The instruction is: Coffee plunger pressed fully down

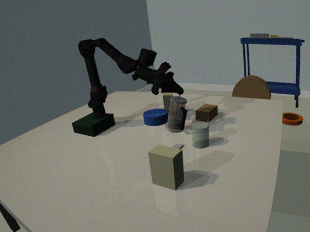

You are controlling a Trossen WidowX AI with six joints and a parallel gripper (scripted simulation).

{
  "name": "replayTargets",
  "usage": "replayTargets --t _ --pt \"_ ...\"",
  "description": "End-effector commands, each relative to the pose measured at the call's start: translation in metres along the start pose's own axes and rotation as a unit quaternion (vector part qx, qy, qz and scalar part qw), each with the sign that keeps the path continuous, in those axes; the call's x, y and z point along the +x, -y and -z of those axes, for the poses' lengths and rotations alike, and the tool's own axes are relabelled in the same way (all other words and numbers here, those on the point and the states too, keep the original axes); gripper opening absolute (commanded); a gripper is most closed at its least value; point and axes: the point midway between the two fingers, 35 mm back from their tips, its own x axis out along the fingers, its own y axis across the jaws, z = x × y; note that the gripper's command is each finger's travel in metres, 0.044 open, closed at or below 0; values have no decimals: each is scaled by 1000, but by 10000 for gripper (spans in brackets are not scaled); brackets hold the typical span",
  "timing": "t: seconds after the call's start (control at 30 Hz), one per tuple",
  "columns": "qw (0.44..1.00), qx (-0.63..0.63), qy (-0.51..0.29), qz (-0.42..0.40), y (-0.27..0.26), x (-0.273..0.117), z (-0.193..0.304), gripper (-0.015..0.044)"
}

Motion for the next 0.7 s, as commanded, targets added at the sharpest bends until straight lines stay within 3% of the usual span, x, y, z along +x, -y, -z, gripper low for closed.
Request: replayTargets --t 0.0,0.67 --pt "1000 0 -16 0 0 4 9 118" --pt "1000 0 -16 0 0 6 7 118"
